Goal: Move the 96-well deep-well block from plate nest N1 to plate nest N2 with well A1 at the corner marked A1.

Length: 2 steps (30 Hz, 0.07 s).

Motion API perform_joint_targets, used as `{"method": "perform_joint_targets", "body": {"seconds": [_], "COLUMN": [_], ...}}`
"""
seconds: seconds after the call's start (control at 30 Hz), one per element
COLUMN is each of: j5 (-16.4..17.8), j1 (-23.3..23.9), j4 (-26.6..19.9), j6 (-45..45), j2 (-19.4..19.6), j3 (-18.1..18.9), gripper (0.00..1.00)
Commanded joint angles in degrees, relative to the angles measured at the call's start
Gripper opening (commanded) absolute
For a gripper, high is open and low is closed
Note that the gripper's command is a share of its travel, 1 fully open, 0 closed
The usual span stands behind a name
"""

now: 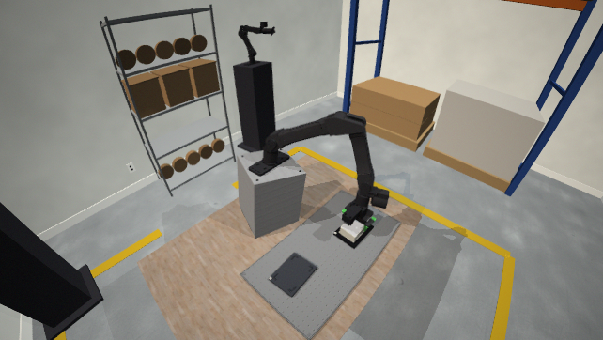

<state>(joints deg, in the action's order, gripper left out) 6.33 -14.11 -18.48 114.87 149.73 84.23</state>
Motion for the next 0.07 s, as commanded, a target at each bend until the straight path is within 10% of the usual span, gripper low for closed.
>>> {"method": "perform_joint_targets", "body": {"seconds": [0.0, 0.03], "j5": [-0.2, -0.2], "j1": [0.1, 0.1], "j4": [-0.7, -0.7], "j6": [0.0, 0.0], "j2": [-0.6, -0.6], "j3": [0.1, 0.1], "gripper": [1.00, 1.00]}}
